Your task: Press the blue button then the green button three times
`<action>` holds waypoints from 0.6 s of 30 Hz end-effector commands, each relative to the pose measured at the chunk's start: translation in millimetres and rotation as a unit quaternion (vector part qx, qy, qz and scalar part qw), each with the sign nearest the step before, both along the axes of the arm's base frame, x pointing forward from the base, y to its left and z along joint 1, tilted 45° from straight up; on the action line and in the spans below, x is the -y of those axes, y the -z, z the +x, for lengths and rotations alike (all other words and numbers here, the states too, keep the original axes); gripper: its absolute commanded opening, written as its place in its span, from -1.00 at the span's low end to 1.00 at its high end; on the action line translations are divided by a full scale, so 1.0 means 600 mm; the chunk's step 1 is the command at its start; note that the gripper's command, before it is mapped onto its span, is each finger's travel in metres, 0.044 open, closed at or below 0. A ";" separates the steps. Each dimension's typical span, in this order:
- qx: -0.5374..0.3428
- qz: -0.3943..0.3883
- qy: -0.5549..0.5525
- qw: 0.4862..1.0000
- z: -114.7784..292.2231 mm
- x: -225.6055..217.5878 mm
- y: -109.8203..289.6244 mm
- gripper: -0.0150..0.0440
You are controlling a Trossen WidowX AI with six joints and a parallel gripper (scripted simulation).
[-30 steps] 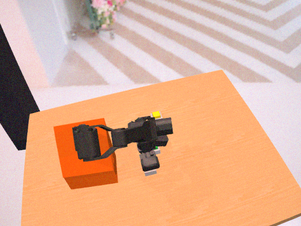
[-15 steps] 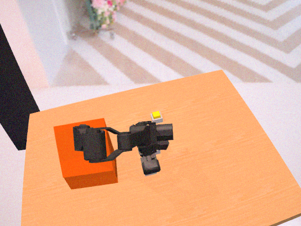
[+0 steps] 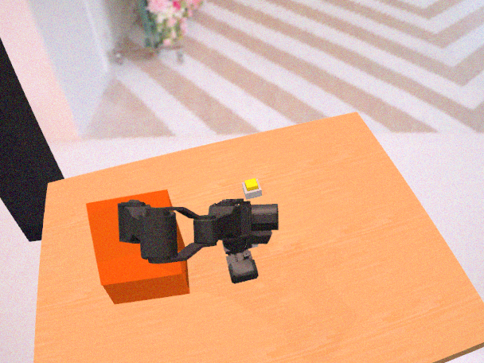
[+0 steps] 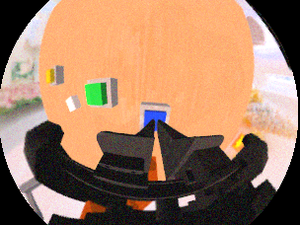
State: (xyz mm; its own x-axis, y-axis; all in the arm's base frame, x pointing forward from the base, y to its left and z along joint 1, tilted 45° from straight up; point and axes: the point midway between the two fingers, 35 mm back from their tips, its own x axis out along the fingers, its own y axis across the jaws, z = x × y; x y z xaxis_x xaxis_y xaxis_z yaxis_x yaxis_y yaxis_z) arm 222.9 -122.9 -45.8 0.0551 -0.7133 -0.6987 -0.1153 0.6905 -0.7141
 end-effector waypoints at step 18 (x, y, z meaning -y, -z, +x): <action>-0.002 0.003 -0.002 1.000 -0.003 -0.040 -0.036 -0.42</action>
